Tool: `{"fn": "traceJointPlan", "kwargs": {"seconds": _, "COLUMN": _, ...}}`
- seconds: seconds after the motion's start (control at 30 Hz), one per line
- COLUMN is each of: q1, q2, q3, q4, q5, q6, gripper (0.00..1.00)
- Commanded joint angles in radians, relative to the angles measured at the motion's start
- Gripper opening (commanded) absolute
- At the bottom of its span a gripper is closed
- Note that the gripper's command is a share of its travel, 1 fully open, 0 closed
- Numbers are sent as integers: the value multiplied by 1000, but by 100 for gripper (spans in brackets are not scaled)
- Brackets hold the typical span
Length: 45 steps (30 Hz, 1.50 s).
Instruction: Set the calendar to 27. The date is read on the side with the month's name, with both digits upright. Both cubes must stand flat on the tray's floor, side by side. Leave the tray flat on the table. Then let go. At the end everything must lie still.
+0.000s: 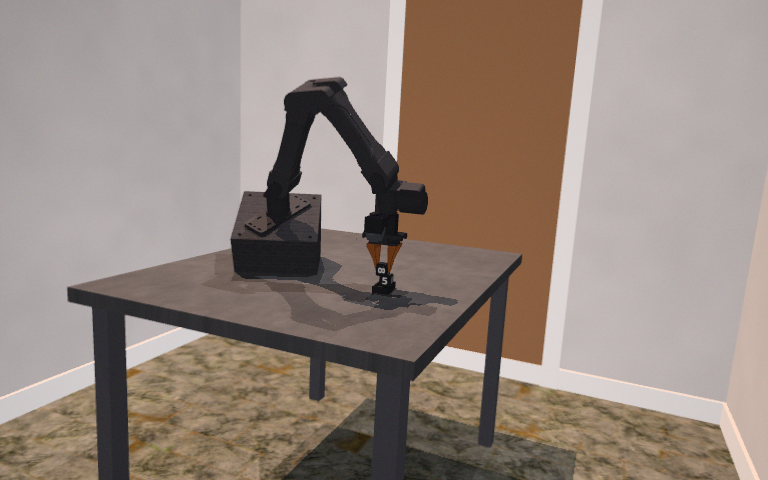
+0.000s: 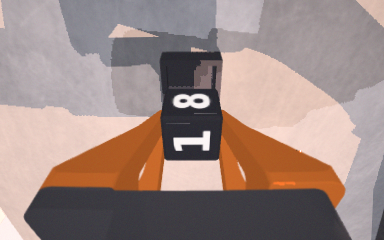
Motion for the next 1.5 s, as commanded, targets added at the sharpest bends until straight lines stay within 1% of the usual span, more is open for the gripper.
{"fn": "traceJointPlan", "kwargs": {"seconds": 0.0, "q1": 3, "q2": -5, "q3": 2, "q4": 1, "q5": 1, "q6": -2, "gripper": 26}}
{"fn": "traceJointPlan", "kwargs": {"seconds": 0.67, "q1": 1, "q2": -1, "q3": 0, "q4": 6, "q5": 0, "q6": -5, "gripper": 26}}
{"fn": "traceJointPlan", "kwargs": {"seconds": 1.47, "q1": -21, "q2": 41, "q3": -13, "q4": 71, "q5": -5, "q6": -28, "gripper": 26}}
